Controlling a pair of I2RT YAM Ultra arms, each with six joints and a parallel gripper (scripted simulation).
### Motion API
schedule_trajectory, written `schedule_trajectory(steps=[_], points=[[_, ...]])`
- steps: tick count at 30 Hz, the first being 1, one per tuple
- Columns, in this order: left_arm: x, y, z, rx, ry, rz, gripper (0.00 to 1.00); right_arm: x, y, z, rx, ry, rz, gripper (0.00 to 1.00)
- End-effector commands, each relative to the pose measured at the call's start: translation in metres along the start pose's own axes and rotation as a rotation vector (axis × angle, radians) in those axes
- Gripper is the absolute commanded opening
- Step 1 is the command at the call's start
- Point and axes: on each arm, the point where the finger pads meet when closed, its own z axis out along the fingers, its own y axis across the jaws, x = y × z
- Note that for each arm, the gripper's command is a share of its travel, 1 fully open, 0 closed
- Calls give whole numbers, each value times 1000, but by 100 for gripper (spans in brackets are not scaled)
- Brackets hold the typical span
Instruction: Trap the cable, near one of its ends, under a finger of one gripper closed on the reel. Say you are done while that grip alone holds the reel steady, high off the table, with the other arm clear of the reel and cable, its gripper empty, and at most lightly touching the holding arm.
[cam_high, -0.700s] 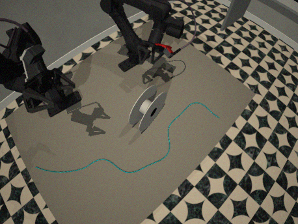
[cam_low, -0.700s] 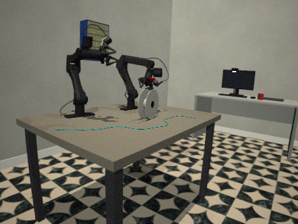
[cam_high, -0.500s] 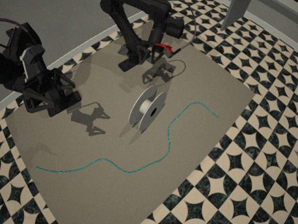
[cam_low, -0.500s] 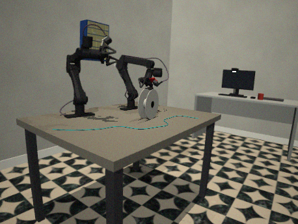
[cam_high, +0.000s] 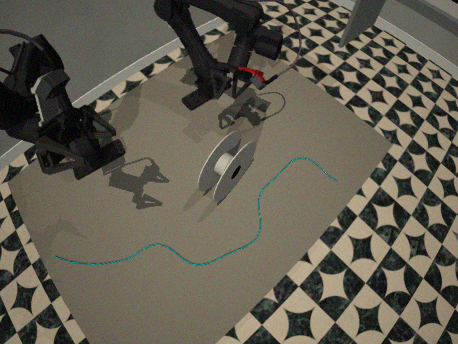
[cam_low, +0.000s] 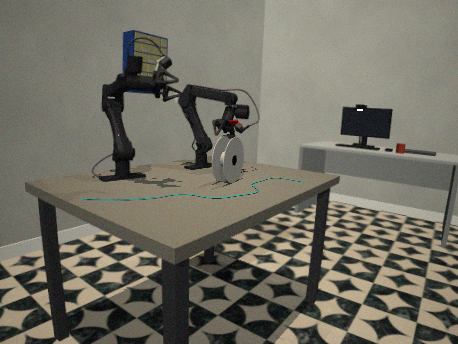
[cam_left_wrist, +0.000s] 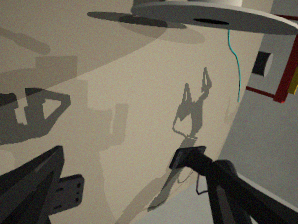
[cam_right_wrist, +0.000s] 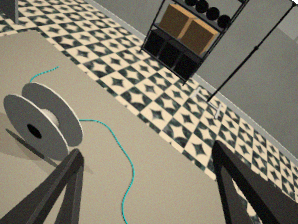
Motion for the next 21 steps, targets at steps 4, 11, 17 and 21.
schedule_trajectory(steps=[4,11,17,21], points=[[-5,-4,-3,10,-13,8,100,3,2,0,-5,5,9,100],[-9,-3,-6,-7,-30,17,100,-10,-6,-2,17,-3,-3,100],[-15,-3,-13,-35,-63,41,100,-6,-10,0,25,16,22,100],[-23,-7,-25,-72,-117,78,100,-14,-17,-4,55,28,37,100]])
